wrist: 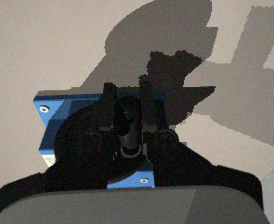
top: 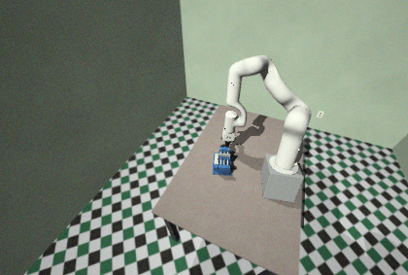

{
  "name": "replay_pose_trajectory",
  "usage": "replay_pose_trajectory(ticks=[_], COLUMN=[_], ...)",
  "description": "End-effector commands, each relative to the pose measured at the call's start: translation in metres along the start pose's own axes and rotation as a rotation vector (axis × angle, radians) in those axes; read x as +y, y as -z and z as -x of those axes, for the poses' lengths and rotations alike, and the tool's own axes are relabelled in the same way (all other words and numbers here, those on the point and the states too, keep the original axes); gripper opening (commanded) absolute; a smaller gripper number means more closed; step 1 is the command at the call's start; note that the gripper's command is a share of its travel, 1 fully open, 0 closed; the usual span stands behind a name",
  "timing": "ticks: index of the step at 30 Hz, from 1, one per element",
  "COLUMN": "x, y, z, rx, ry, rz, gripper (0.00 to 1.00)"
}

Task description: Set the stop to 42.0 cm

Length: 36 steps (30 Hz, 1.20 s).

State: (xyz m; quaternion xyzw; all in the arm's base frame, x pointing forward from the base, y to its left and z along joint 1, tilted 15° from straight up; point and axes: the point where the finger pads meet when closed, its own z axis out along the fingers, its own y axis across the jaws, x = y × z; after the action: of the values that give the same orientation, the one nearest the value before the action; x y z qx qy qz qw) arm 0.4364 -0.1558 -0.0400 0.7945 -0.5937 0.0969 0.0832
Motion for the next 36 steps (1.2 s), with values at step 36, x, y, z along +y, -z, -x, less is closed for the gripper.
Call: replay_pose_trajectory(ticks=[36], x=[-0.0082], y=[0.0075], z=[-0.0003], rx=[0.001], ry=[0.0], rz=[-0.001], gripper=[0.06])
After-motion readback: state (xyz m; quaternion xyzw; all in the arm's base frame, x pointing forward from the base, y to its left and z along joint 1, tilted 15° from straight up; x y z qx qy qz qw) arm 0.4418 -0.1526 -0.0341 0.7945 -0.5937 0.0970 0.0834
